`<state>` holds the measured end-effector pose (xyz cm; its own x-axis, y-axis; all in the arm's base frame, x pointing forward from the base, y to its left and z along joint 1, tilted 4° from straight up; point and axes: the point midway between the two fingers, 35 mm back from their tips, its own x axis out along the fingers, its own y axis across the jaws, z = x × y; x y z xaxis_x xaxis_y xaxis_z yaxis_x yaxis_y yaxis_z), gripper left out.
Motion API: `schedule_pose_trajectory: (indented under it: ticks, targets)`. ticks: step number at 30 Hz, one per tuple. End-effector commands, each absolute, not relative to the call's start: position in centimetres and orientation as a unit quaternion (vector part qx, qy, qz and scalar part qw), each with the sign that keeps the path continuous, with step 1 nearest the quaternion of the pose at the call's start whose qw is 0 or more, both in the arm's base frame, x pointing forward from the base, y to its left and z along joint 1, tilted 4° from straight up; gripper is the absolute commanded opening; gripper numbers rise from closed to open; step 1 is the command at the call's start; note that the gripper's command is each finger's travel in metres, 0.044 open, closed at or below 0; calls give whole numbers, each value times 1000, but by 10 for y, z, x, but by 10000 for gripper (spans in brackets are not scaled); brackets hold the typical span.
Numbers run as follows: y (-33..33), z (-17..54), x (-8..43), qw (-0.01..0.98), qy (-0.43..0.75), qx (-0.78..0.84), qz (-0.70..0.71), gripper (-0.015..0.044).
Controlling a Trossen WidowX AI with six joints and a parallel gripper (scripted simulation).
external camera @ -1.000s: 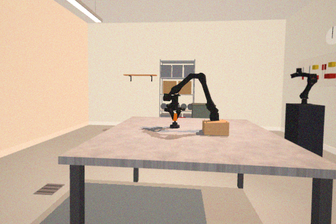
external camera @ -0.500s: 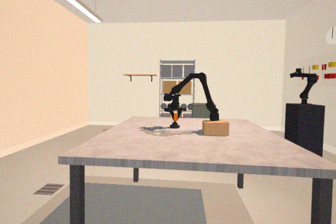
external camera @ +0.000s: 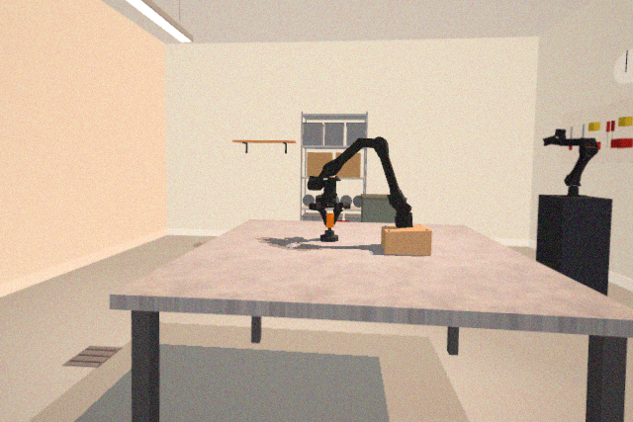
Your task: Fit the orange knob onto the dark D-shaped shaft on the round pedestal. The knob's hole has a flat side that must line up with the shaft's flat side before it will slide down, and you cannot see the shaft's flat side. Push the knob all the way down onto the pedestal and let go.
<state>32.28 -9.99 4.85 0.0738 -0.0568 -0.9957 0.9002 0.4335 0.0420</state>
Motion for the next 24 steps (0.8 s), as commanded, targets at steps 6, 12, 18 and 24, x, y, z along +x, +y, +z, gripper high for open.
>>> schedule_pose_trajectory:
  ticks: [6, 12, 18, 24]
  targets:
    - [-101, 47, 326, 632, 562, 375, -379, 0]
    - [-101, 47, 326, 632, 562, 375, -379, 0]
    - [-101, 46, 326, 632, 562, 375, -379, 0]
    - [-100, 50, 325, 632, 562, 375, -379, 0]
